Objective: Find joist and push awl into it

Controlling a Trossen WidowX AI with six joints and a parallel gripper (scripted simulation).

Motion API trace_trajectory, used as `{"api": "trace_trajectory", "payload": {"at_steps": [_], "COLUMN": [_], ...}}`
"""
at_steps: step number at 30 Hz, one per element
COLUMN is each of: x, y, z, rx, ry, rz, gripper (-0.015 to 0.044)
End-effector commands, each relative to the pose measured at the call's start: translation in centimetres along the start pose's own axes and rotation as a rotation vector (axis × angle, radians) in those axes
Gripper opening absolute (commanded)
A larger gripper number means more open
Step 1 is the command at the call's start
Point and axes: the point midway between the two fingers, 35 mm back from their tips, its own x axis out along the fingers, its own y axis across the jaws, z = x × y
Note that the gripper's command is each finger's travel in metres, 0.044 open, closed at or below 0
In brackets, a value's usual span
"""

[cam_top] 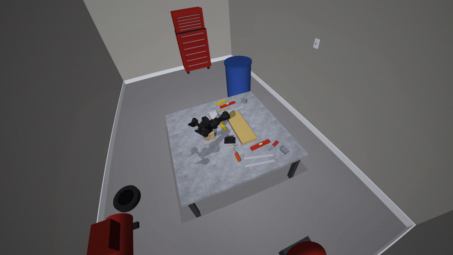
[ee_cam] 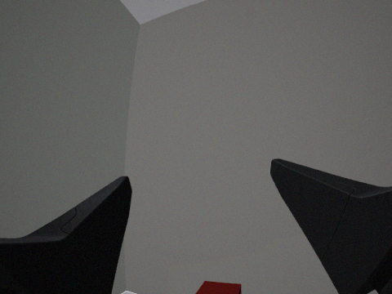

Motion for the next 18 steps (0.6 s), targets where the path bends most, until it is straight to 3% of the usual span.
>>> {"api": "trace_trajectory", "payload": {"at_steps": [1, 10, 18], "x": [0.0, -1.5, -9.1], "y": [0.0, 0.6, 4.8], "z": [-0.2, -12.9, -22.9], "rx": [0.002, 0.060, 0.028], "ry": [0.009, 0.447, 0.852], "rz": [0.000, 0.058, 0.239], "gripper": [0.0426, 0.0440, 0.0440]}}
